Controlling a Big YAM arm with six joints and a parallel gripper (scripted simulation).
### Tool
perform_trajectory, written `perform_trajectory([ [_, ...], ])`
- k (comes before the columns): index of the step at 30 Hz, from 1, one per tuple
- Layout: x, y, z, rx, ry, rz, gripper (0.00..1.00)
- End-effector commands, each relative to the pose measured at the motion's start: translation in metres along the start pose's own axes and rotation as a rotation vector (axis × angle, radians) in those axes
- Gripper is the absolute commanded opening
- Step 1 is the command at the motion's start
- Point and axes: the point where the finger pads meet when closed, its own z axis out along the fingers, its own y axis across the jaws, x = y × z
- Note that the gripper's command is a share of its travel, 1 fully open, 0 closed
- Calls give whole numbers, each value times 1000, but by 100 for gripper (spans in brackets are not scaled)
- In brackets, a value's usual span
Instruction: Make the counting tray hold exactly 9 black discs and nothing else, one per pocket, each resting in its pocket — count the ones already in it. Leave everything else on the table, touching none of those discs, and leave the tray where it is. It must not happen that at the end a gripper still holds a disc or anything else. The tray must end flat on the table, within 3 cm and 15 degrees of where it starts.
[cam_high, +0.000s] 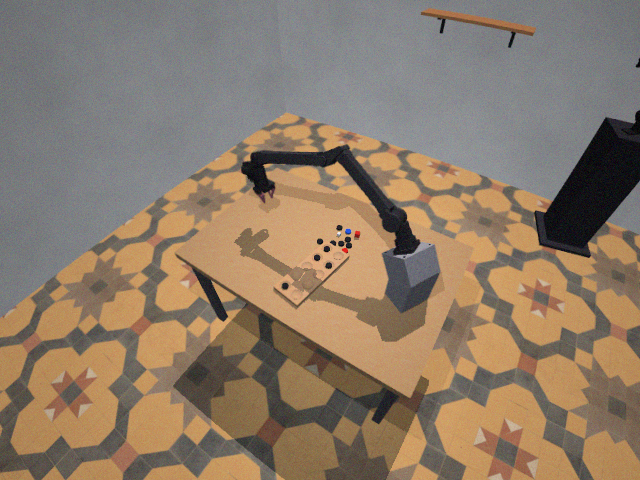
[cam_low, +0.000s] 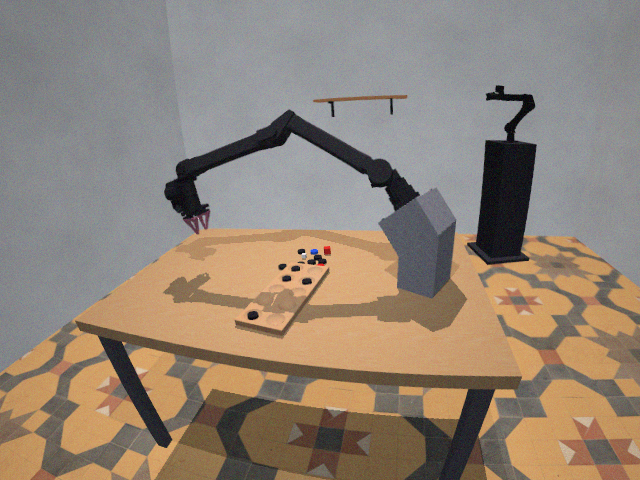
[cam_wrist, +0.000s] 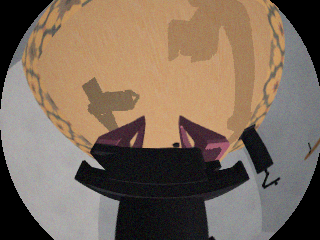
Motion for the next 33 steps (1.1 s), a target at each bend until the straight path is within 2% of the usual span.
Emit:
perform_trajectory([
  [1, -11, -19, -30, -14, -56, 30, 44],
  [6, -5, -35, -24, -19, -60, 42, 44],
  [11, 12, -68, -10, -27, -68, 80, 44],
  [13, 12, -68, -10, -27, -68, 80, 44],
  [15, 24, -85, -3, -31, -73, 100, 44],
  [20, 70, -132, 18, -40, -92, 156, 44],
  [26, 149, -182, 45, -48, -121, 223, 44],
  [28, 178, -195, 53, -50, -131, 243, 44],
  [30, 178, -195, 53, -50, -131, 243, 44],
  [33, 219, -209, 63, -51, -146, 269, 44],
])
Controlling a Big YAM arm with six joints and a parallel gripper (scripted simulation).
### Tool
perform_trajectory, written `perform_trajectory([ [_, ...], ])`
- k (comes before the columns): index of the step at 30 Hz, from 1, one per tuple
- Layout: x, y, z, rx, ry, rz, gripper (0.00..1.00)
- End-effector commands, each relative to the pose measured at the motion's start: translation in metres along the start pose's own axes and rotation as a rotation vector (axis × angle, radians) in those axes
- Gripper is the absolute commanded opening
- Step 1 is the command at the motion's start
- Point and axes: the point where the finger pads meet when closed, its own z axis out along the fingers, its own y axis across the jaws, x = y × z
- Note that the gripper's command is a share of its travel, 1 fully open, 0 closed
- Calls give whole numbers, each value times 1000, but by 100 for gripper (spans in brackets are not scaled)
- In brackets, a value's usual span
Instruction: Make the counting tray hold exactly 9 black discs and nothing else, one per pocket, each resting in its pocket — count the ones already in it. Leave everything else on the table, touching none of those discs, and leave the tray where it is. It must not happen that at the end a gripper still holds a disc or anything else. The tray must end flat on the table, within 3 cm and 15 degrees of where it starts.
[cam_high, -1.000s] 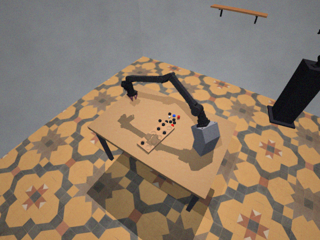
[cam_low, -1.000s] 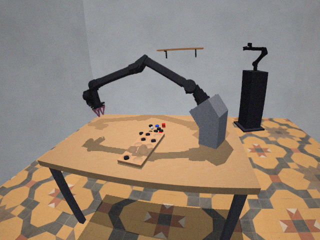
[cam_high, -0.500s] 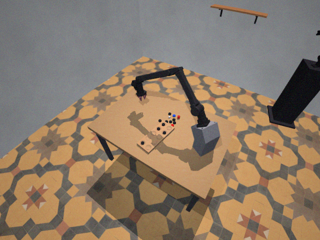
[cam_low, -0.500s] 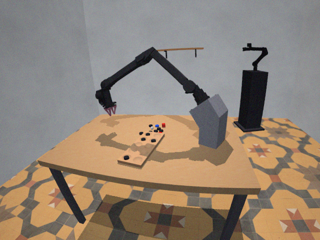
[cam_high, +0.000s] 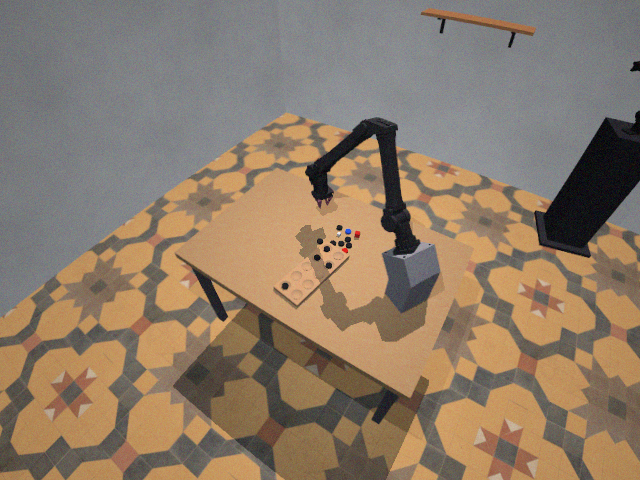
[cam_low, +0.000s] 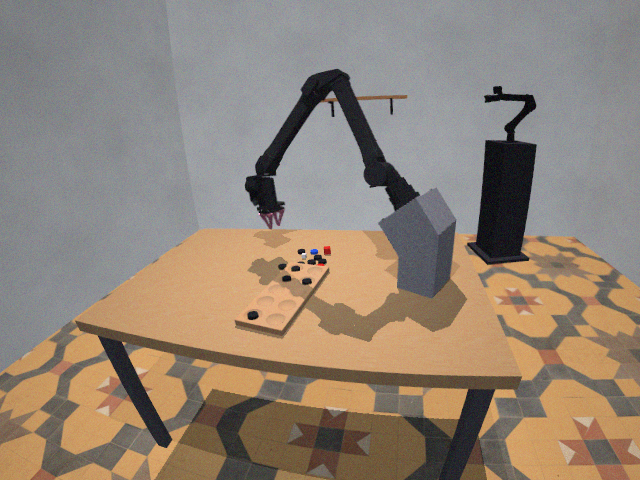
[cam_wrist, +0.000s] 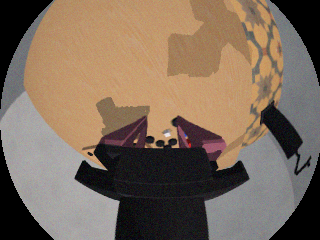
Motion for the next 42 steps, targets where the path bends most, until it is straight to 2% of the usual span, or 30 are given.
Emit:
perform_trajectory([
  [1, 20, -17, -10, -20, -77, -5, 44],
  [6, 63, -42, -3, -22, -94, 21, 44],
  [10, 81, -50, -1, -22, -101, 31, 44],
  [12, 85, -44, -1, -32, -102, 20, 44],
  [14, 85, -44, -1, -32, -102, 20, 44],
  [15, 88, -43, 9, -29, -79, 15, 44],
  [16, 90, -44, 9, -27, -77, 17, 44],
  [32, 89, -45, 9, -26, -80, 19, 44],
  [42, 89, -47, 17, -23, -74, 23, 44],
])
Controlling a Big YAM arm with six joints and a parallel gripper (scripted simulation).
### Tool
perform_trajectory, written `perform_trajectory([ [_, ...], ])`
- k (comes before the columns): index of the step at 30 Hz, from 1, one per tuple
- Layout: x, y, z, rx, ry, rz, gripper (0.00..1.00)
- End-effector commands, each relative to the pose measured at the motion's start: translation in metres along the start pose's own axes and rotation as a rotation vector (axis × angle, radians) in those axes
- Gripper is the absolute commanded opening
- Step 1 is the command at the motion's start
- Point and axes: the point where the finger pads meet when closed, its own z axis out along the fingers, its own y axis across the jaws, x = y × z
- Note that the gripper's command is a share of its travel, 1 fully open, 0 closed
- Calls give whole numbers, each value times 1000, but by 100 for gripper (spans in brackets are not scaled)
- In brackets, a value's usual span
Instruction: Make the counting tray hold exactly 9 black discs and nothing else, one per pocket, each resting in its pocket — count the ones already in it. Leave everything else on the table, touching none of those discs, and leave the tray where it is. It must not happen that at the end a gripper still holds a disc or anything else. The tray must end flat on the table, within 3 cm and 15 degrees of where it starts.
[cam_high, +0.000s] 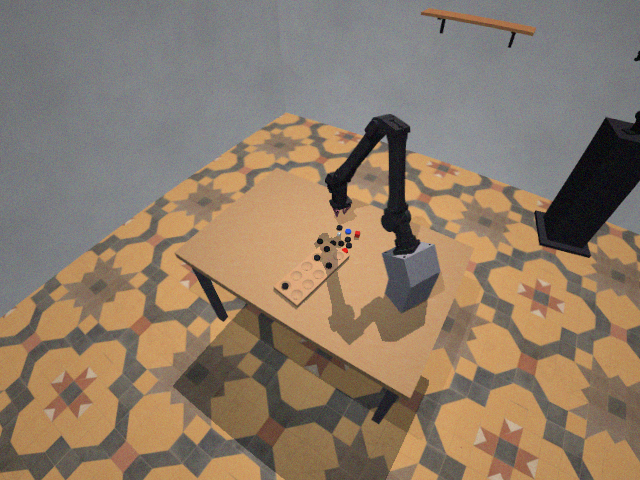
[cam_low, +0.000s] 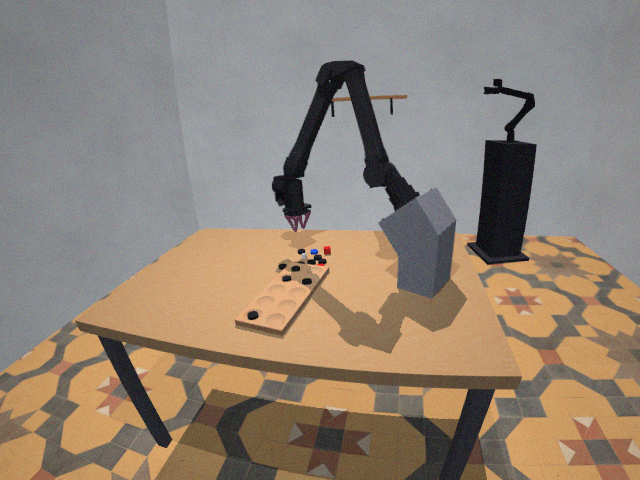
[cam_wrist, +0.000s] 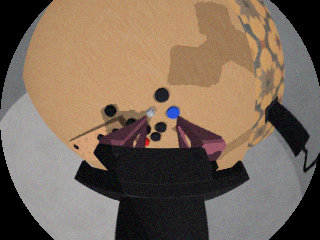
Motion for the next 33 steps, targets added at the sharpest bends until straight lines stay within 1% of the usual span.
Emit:
perform_trajectory([
  [1, -6, 1, 3, -4, -17, -12, 44],
  [6, -8, 0, 5, -2, -19, -10, 44],
  [7, -13, -1, -1, -5, -39, -7, 44],
  [9, -9, -2, 8, -1, -20, -7, 44],
  [21, -14, -1, 22, -3, -28, -7, 44],
  [23, -14, -1, 22, -3, -28, -7, 44],
  [24, -18, 0, 16, -6, -46, -7, 44],
  [25, -14, 0, 24, -3, -29, -8, 44],
  [33, -17, 0, 36, -4, -35, -7, 44],
])
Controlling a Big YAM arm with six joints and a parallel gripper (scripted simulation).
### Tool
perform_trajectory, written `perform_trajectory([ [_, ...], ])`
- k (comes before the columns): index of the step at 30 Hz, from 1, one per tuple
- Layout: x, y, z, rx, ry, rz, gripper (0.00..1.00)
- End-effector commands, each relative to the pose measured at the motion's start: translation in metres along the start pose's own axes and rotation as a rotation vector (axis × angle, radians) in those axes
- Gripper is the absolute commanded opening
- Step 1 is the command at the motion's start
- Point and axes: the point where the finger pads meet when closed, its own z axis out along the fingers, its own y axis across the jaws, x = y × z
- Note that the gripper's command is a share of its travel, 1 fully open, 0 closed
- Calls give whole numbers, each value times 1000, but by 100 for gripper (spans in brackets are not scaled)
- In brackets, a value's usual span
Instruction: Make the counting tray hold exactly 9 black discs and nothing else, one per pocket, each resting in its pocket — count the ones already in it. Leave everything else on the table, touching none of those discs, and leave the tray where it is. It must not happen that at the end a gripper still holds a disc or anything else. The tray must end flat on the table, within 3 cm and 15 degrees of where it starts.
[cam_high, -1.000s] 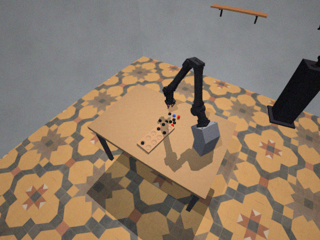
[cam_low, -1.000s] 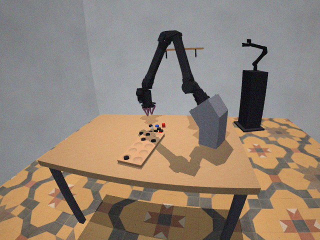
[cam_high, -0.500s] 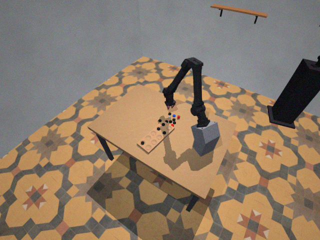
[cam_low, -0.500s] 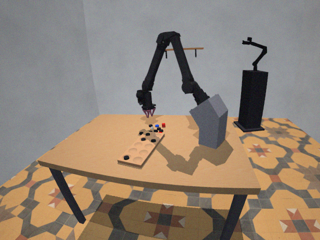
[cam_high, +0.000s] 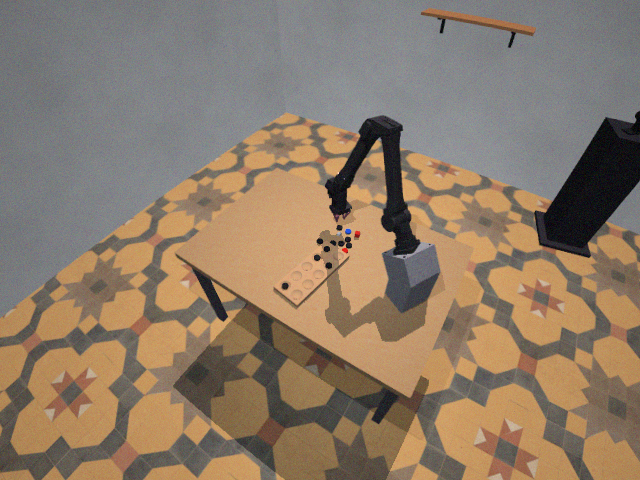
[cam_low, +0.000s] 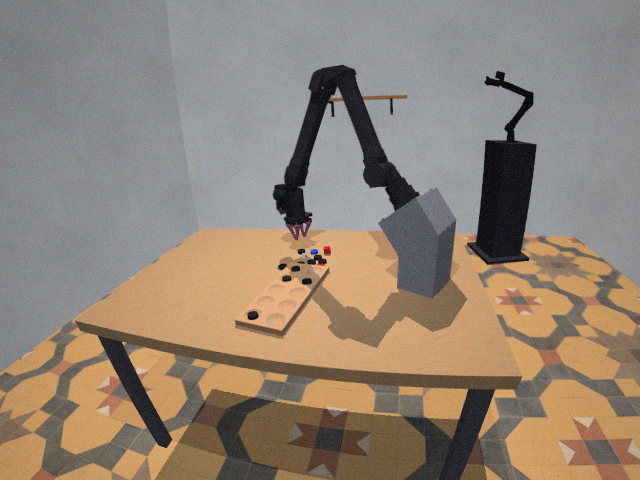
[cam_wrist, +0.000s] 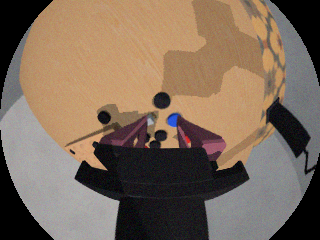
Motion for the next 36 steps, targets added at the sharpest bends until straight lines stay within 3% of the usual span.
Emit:
perform_trajectory([
  [1, -20, -1, 3, -2, -39, -5, 44],
  [22, -20, -2, 34, -2, -39, -5, 44],
  [25, -25, 1, 29, -7, -54, -8, 44],
  [36, -19, -1, 49, -3, -37, -7, 44],
])
